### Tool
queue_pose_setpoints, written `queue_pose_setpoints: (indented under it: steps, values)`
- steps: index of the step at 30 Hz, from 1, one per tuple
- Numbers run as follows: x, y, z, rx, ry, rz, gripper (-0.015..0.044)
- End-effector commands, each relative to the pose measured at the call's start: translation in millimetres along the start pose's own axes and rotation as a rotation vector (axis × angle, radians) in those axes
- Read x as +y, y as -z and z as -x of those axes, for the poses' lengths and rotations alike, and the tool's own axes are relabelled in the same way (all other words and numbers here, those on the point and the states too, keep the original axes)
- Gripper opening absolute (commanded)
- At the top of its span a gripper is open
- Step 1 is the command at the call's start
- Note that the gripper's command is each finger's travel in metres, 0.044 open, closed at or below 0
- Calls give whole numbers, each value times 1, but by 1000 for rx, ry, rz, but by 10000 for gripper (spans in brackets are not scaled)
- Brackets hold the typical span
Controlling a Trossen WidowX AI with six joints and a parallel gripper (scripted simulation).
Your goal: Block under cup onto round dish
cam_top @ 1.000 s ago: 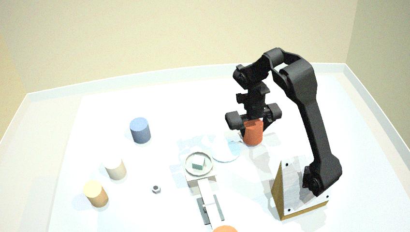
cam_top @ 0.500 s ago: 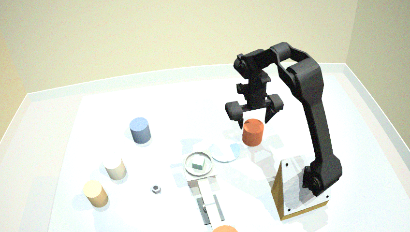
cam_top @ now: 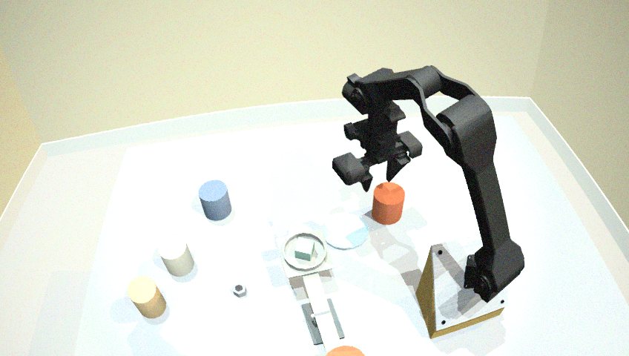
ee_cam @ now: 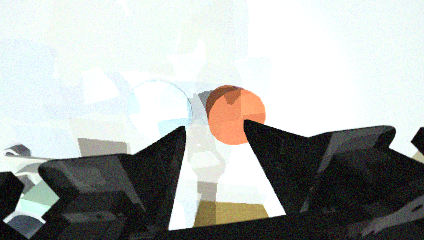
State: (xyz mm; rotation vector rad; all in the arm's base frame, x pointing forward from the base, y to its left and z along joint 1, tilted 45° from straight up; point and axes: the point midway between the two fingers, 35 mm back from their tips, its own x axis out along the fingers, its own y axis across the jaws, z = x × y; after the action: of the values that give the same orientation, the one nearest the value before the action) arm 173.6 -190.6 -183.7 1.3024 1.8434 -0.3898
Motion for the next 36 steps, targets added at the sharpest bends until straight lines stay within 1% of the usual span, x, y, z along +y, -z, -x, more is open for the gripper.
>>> queue_pose_setpoints:
  steps: [1,36]
  values:
    - [13,1,5,-2,-2,120,260]
    - [116,23,33,2,-17,1312,260]
